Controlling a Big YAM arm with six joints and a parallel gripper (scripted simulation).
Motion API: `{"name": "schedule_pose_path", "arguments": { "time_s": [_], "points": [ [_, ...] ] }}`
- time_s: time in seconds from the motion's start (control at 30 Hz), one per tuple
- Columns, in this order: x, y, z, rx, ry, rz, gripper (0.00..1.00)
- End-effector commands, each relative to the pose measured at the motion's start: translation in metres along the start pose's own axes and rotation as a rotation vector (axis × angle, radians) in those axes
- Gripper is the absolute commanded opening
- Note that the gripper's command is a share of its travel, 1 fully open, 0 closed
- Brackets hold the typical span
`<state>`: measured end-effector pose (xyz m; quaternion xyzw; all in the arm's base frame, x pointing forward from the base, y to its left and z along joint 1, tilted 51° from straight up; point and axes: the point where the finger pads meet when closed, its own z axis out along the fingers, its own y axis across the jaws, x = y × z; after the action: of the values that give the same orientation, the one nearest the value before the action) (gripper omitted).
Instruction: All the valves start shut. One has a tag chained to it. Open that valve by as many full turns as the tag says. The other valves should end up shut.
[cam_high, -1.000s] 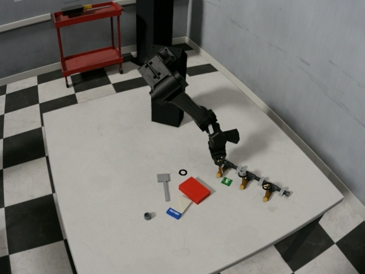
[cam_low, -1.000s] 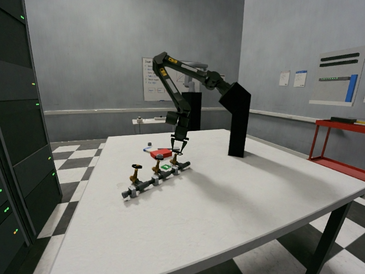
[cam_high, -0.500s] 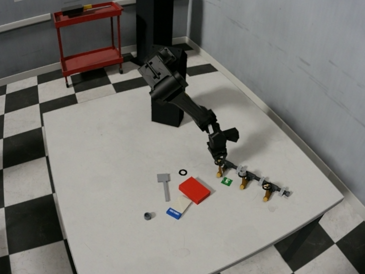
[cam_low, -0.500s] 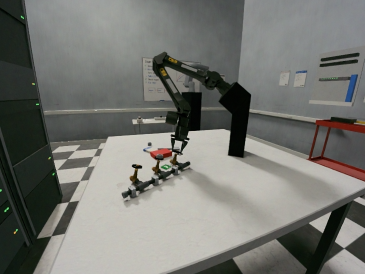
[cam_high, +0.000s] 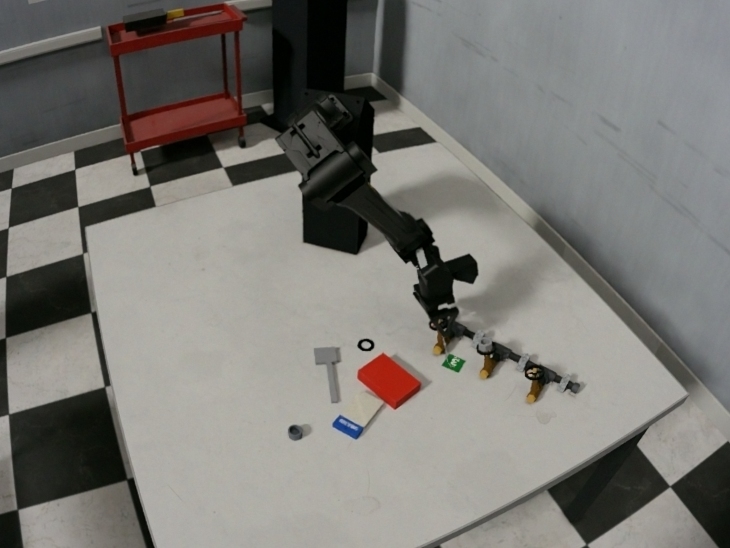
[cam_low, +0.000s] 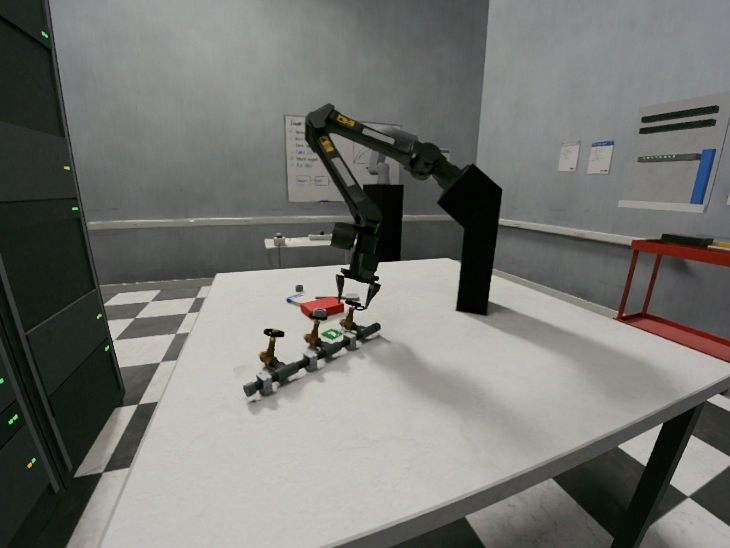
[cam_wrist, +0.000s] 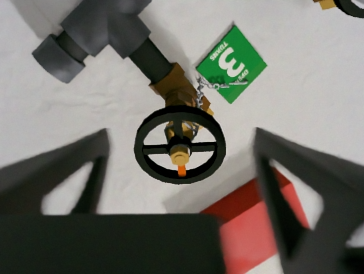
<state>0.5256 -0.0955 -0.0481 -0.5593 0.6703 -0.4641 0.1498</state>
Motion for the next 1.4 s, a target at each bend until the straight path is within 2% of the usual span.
{"name": "schedule_pose_path", "arguments": {
  "time_s": [0.0, 0.8, 1.1, 1.23, 1.37],
  "points": [
    [0.0033, 0.0012, -0.0011, 0.005, 0.002, -0.064, 1.00],
    [0.0034, 0.0012, -0.0011, 0.005, 0.002, -0.061, 1.00],
    [0.0034, 0.0012, -0.0011, 0.005, 0.002, 0.054, 1.00],
    [0.0034, 0.0017, -0.0011, 0.003, 0.002, 0.193, 1.00],
    [0.0034, 0.0032, -0.0011, -0.003, 0.003, 0.401, 1.00]
  ]
}}
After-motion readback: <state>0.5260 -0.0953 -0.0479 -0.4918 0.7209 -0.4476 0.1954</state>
